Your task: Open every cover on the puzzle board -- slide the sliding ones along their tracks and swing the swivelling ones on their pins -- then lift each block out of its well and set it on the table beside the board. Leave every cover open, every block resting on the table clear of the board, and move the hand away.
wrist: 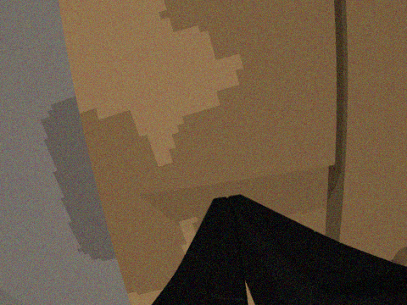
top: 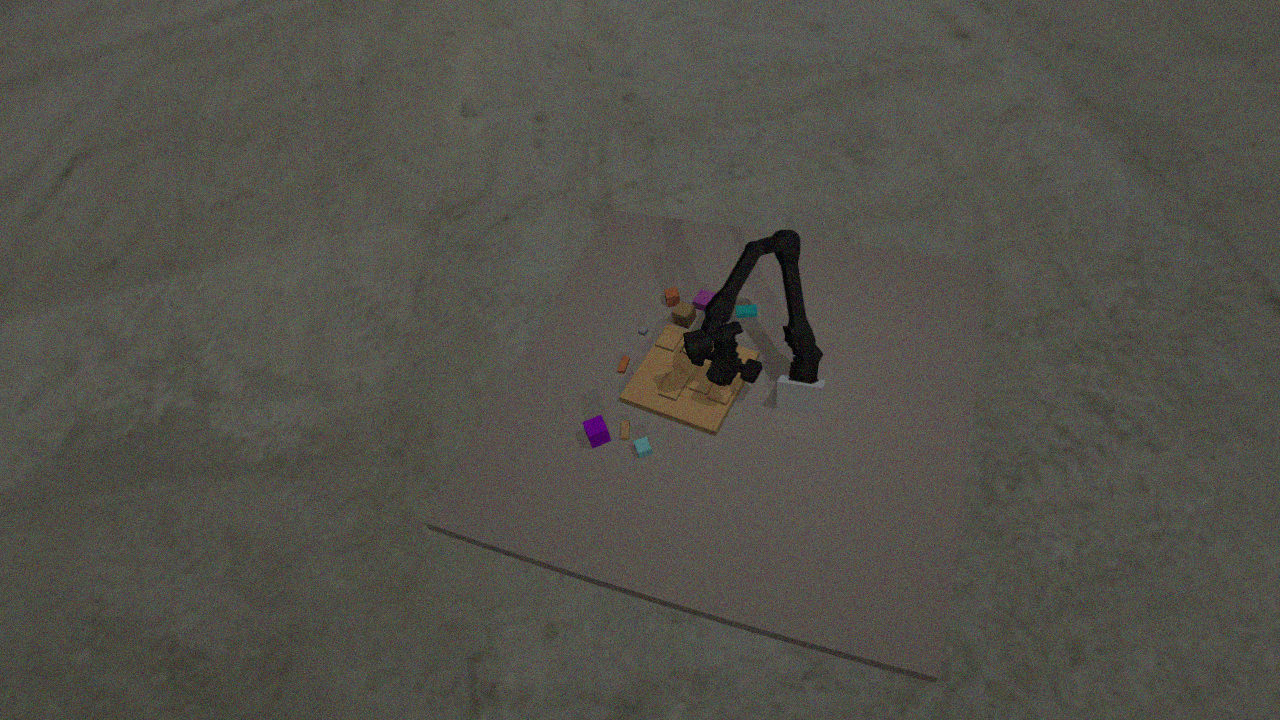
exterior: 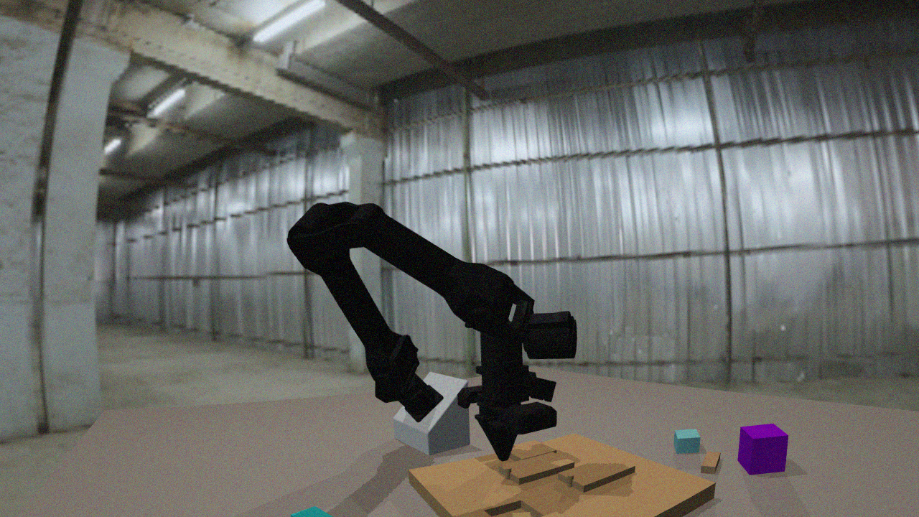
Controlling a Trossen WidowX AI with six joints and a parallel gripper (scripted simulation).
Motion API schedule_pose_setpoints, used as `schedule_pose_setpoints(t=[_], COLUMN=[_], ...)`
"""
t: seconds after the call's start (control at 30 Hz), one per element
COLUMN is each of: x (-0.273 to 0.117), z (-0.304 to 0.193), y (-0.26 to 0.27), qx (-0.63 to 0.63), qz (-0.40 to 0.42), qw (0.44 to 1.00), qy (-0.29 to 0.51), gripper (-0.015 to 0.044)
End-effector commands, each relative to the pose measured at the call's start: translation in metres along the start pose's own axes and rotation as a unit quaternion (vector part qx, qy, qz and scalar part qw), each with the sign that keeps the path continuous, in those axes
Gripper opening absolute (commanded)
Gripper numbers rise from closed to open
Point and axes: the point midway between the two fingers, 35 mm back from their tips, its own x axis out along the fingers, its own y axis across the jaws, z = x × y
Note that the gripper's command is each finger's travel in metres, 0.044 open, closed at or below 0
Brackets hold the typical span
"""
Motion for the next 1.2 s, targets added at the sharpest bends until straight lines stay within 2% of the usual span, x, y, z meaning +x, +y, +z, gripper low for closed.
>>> schedule_pose_setpoints(t=[0.0,1.17], x=[0.001,-0.001], z=[0.004,0.038], y=[-0.001,-0.004], qx=[-0.001,-0.001], qz=[0.000,0.000], qw=[1.000,1.000], qy=[0.001,-0.001], gripper=[0.0000,0.0000])
